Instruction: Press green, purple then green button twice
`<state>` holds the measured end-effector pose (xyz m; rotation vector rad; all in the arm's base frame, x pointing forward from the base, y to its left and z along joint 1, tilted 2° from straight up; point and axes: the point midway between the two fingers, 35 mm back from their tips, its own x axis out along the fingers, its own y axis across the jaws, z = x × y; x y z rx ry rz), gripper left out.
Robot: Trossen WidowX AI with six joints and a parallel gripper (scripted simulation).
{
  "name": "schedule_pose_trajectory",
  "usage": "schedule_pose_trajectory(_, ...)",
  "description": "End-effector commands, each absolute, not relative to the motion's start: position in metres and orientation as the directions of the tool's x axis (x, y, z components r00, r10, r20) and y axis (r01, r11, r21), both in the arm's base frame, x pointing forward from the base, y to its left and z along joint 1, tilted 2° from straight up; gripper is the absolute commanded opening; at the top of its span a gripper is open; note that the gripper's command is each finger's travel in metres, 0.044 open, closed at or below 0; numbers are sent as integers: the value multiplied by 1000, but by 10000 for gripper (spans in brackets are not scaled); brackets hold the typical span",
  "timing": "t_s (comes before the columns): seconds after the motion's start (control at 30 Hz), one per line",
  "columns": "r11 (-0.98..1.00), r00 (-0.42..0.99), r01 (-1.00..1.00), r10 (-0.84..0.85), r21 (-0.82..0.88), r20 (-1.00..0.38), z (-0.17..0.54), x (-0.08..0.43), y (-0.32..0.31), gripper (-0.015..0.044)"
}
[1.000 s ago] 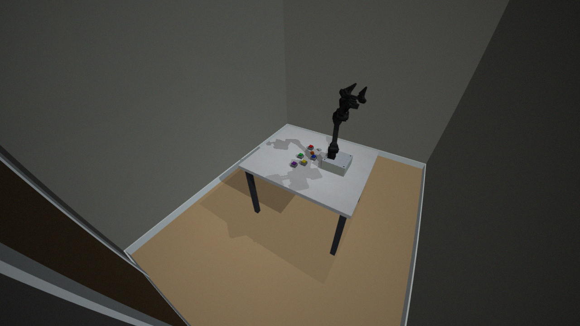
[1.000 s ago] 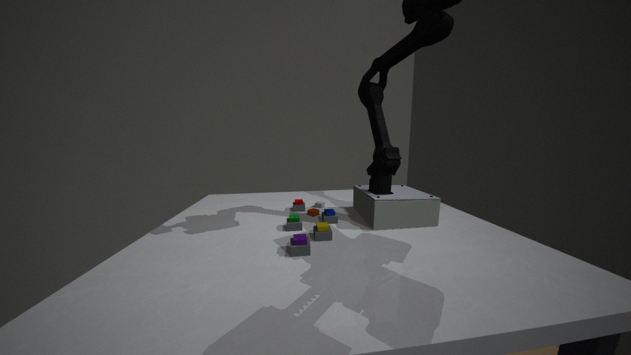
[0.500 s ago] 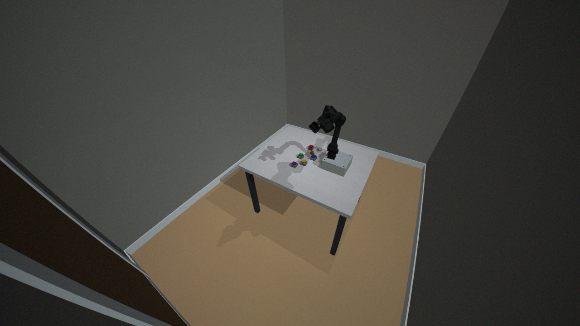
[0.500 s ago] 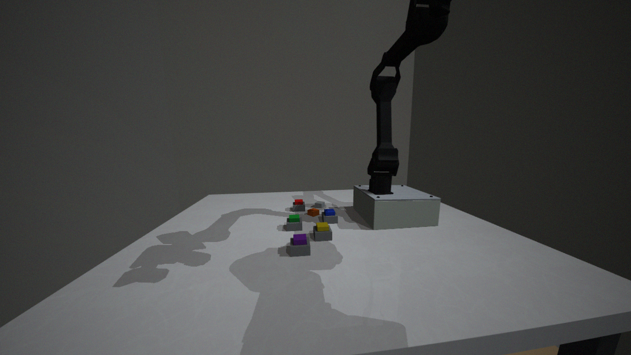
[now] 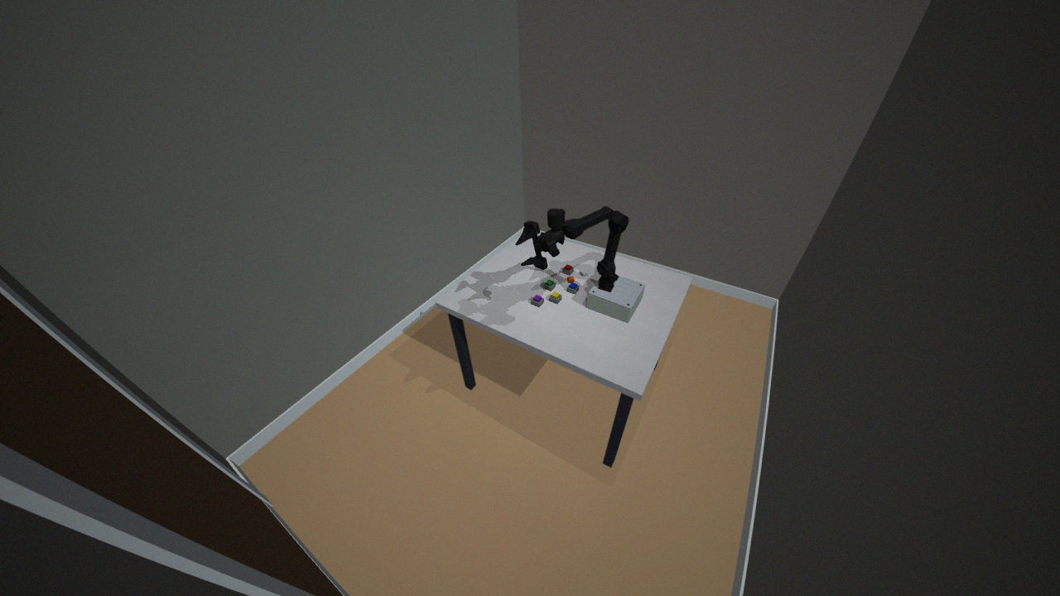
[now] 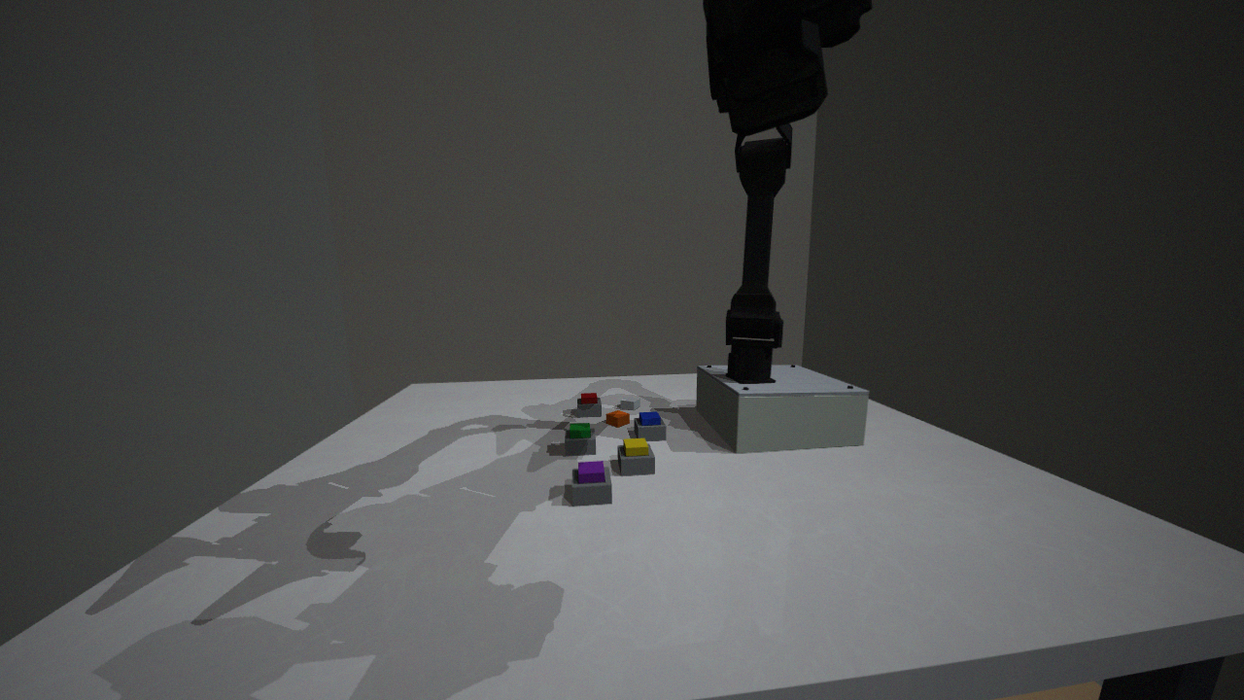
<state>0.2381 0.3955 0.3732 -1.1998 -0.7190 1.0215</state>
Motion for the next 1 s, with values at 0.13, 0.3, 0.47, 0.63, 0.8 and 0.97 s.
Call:
schedule_pose_trajectory(0.13,131,568,-692,705,-710,-425,269,328,325,400)
schedule_pose_trajectory(0.3,352,581,-814,514,-462,-631,208,362,258,400)
schedule_pose_trajectory(0.47,641,501,-737,308,-213,-809,151,373,181,400)
schedule_pose_trajectory(0.63,900,318,-435,119,-33,-941,102,358,97,400)
schedule_pose_trajectory(0.8,999,42,33,-2,-1,-999,67,315,20,400)
schedule_pose_trajectory(0.97,995,1,98,-10,-10,-1000,64,307,11,400)
